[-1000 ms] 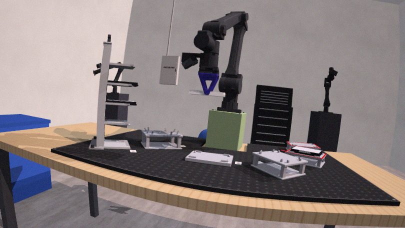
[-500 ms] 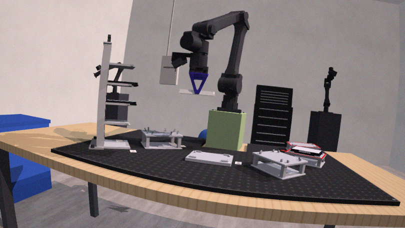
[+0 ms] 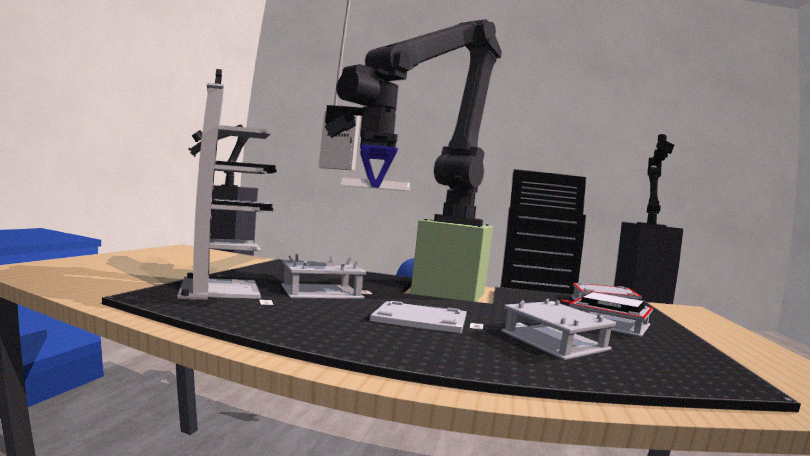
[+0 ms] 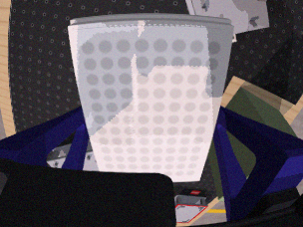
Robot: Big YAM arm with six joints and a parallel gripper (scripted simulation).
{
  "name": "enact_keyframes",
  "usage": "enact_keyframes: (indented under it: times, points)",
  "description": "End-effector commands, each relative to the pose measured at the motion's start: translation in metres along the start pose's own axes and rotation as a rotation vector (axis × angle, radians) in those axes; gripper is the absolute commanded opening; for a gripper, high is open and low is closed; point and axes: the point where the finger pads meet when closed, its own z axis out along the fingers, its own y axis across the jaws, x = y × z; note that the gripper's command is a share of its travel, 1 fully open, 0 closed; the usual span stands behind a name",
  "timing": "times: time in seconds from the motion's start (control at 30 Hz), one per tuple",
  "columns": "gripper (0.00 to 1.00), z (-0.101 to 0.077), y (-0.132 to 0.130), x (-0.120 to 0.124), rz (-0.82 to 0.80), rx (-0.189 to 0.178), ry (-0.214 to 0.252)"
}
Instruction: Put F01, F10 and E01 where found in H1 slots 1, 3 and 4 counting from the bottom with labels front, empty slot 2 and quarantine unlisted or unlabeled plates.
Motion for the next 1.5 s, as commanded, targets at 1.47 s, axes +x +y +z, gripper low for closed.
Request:
enact_keyframes:
  times: [1.47]
  points:
    - [0.86, -0.021, -0.094, -0.118, -0.328, -0.019, -0.072]
